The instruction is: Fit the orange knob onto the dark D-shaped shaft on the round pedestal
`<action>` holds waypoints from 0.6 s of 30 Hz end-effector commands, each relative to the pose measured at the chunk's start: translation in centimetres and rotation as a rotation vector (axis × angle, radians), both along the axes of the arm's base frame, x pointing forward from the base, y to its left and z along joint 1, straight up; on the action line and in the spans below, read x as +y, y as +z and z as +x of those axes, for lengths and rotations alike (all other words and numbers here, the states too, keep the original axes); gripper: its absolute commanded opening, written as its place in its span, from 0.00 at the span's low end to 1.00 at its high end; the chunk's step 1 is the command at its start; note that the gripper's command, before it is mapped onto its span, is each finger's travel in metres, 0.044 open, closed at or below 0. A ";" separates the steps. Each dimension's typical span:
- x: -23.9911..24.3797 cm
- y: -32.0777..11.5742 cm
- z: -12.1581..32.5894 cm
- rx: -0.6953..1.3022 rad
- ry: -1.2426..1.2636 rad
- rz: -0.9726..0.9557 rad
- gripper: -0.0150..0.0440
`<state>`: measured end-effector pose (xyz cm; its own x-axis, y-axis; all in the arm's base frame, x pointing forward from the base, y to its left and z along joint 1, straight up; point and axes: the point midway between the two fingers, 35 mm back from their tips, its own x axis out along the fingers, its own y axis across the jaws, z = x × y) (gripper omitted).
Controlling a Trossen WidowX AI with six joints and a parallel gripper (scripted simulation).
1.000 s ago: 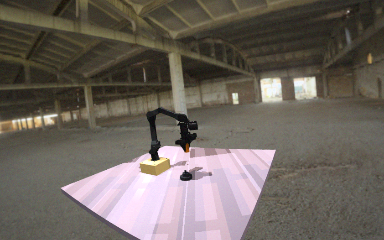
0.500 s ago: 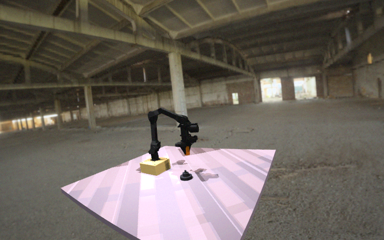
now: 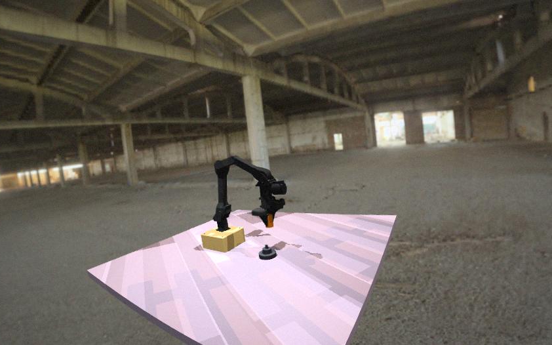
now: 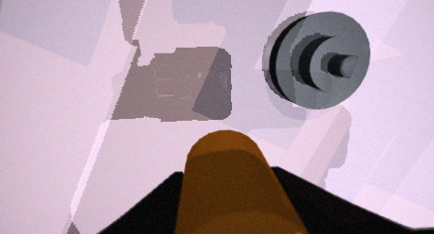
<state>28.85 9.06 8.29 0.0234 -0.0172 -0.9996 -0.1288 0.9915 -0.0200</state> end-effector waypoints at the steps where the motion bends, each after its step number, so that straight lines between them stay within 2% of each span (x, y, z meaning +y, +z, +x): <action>1: -0.8 -0.2 0.9 -0.003 0.007 0.002 0.25; 18: -5.1 -1.5 3.7 -0.004 0.018 0.006 0.25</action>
<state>31.94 4.65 6.95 0.0243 -0.0164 -0.9996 -0.1411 0.9898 -0.0197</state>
